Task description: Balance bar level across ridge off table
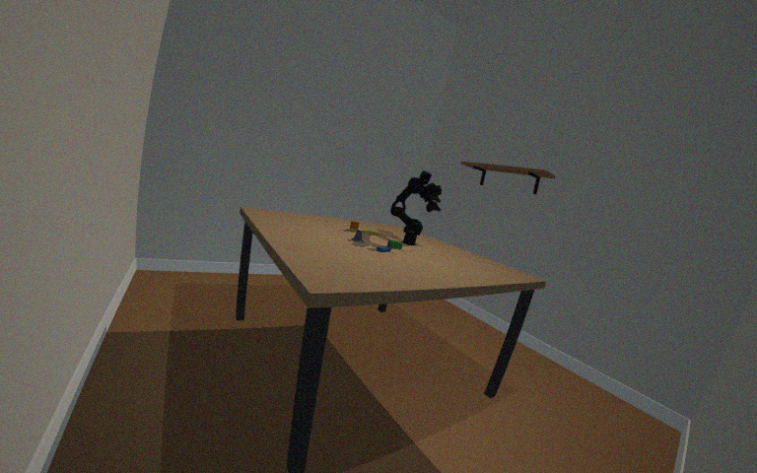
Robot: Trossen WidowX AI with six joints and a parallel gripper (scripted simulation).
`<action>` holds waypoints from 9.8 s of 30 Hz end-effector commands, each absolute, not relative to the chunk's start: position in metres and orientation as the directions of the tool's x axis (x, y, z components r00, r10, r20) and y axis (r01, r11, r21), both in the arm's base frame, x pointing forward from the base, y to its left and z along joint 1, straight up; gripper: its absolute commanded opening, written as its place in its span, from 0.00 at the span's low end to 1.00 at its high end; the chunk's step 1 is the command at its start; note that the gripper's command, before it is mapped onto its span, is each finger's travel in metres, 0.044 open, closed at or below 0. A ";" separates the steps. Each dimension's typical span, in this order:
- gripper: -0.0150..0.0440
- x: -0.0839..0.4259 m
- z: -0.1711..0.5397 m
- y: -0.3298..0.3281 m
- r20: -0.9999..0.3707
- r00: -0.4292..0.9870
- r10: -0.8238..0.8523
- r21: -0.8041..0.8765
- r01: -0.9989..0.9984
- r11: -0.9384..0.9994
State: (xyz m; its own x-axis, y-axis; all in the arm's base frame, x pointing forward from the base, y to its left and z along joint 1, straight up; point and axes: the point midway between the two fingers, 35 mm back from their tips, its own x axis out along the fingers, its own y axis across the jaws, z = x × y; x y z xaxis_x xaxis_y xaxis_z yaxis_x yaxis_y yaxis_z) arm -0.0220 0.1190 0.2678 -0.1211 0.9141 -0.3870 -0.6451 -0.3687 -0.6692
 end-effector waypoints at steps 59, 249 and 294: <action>0.79 0.158 0.245 0.100 -0.778 0.481 0.403 -0.288 -0.844 0.453; 0.25 0.198 0.135 -0.191 -1.000 0.021 -0.020 -0.010 0.388 0.922; 0.25 0.284 0.159 -0.108 -0.999 0.030 -0.011 -0.006 0.183 0.983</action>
